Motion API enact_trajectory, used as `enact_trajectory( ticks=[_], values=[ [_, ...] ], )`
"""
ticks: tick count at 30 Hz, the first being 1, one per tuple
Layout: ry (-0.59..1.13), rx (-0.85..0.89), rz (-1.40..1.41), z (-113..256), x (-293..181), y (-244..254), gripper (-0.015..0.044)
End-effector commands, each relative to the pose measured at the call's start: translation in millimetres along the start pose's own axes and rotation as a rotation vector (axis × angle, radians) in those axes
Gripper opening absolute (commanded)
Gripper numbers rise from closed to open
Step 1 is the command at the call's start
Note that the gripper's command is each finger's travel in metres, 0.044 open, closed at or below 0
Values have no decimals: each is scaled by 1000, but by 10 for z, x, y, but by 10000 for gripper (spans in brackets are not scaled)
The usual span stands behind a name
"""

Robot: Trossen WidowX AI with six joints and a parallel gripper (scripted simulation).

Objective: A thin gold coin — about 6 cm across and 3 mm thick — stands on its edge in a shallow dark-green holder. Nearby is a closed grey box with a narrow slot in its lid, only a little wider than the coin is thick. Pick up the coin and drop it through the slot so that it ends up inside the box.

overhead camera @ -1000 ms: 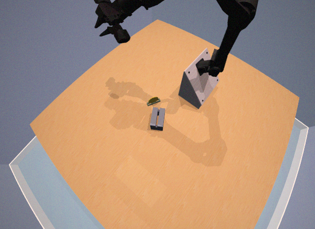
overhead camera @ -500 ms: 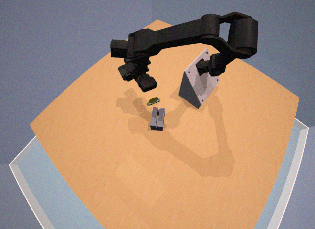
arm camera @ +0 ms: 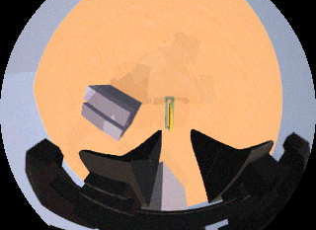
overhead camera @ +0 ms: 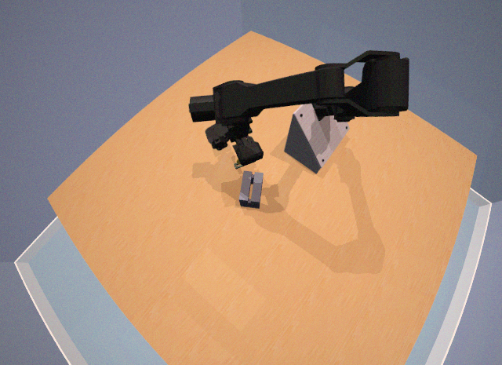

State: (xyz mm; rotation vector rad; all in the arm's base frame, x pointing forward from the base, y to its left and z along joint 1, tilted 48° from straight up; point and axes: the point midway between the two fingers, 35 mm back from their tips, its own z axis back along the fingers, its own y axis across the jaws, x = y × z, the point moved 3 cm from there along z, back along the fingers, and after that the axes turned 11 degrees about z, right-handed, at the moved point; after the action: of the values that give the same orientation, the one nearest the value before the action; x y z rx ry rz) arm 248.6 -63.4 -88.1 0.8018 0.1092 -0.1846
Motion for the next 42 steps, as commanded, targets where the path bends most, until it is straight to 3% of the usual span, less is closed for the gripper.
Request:
enact_trajectory(
  ticks=[1, 42],
  values=[
    [16, 13, -17, -157, -60, 10, 161],
    [17, 16, -18, -820, -68, 48, 161]
  ],
)
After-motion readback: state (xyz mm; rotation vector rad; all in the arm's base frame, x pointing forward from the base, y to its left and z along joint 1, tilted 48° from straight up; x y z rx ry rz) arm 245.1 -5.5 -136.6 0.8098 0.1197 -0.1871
